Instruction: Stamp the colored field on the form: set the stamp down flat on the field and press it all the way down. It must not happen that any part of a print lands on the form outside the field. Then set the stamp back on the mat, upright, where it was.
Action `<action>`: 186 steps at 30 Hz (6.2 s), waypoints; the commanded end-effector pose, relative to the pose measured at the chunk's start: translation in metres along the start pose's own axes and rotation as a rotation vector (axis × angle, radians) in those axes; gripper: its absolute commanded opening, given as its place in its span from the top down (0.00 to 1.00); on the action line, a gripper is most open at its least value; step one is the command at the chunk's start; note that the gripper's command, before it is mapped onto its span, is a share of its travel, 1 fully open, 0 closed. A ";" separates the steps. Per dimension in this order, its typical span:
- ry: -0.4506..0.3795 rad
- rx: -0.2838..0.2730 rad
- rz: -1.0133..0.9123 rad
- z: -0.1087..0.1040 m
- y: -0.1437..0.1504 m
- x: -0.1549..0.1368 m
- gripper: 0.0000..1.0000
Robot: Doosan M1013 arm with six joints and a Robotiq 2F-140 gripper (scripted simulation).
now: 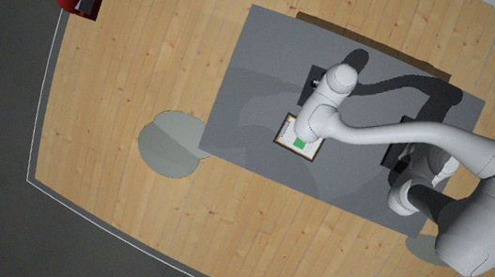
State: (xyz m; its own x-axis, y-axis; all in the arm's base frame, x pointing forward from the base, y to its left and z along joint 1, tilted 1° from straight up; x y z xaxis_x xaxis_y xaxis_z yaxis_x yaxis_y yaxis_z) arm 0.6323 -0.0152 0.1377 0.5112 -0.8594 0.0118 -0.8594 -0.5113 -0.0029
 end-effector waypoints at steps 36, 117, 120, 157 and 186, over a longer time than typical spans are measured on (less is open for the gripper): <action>0.000 0.000 0.000 0.076 0.000 0.000 0.50; 0.000 0.000 0.213 0.036 -0.063 -0.146 0.83; 0.000 0.000 0.242 0.036 -0.075 -0.190 0.83; 0.000 0.000 0.243 0.036 -0.100 -0.265 0.83; 0.000 0.000 0.243 0.068 -0.100 -0.265 0.83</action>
State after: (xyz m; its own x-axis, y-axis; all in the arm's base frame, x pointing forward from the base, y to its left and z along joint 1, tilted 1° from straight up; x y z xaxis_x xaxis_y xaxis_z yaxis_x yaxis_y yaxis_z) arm 0.5833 0.2633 0.0705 0.2893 -0.9572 0.0110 -0.9572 -0.2894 -0.0058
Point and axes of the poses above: the point where the finger pads meet when closed, its own z axis out along the fingers, its own y axis across the jaws, x = y × z, the point moved 2 cm from there along -z, back along the fingers, and after that the axes turned 15 degrees about -z, right-handed, at the moved point
